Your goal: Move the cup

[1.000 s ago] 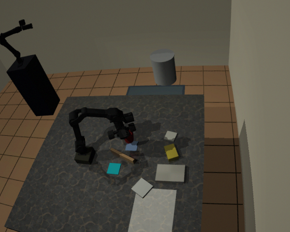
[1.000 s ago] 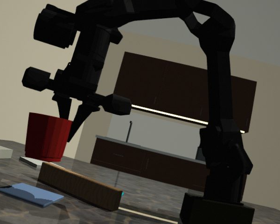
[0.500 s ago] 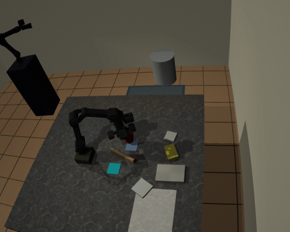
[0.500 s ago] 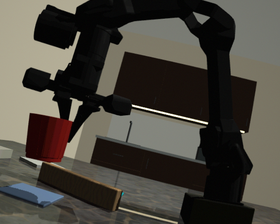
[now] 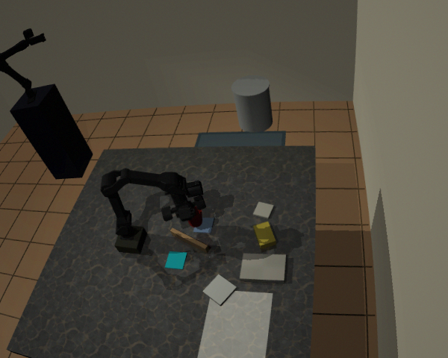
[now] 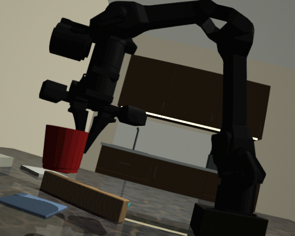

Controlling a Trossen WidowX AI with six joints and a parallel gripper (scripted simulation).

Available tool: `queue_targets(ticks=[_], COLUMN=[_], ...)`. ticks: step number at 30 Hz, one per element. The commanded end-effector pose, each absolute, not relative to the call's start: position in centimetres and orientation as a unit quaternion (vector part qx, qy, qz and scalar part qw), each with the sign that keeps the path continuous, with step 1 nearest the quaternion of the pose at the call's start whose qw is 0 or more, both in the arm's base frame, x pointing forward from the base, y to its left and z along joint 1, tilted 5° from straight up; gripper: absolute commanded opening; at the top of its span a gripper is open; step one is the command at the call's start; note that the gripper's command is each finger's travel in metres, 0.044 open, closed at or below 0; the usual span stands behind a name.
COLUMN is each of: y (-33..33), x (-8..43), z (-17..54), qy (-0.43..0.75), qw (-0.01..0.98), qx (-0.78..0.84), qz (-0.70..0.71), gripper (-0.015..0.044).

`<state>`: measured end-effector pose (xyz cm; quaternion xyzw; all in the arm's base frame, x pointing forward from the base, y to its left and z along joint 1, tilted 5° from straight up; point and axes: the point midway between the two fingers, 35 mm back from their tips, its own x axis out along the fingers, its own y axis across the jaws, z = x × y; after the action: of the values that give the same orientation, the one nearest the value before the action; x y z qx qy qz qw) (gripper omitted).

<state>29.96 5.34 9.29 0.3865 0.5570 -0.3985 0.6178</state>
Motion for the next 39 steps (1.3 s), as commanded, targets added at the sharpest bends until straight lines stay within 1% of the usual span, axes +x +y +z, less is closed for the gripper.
queue_targets(ticks=[1,39], y=[4.4,-3.2], x=[29.5,25.8], z=[9.4,9.8], qy=[0.556,0.555], qw=[0.62,0.621], qx=[0.387,0.384], qz=[-0.396,-0.399], gripper=[0.0,0.0])
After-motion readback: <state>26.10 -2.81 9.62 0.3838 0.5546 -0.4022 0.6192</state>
